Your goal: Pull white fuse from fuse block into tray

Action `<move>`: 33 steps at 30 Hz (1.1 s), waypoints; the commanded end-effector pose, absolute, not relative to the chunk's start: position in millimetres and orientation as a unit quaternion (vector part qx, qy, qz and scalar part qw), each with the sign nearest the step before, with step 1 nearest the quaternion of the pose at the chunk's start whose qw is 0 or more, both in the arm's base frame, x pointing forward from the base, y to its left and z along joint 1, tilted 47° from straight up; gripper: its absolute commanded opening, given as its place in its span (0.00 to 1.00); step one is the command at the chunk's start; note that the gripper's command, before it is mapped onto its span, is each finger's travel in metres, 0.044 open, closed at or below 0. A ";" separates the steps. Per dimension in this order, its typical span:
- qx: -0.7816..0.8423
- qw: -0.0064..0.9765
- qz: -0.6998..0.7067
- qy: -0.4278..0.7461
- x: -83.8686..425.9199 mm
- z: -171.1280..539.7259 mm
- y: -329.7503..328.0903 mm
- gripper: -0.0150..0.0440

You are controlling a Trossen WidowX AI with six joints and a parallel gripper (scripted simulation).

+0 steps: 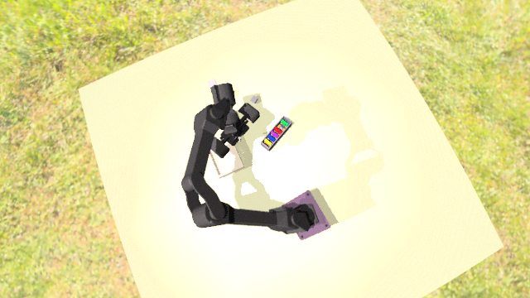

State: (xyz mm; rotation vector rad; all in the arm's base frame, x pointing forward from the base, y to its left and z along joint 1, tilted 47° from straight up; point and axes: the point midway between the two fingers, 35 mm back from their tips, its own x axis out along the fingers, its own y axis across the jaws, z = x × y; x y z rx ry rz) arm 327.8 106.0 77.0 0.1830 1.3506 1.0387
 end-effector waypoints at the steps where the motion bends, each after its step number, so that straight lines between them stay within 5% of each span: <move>1: 0.085 0.652 0.462 0.595 316.4 99.7 127.4 0.25; 33: 0.090 0.649 0.468 0.593 295.7 105.5 174.8 0.25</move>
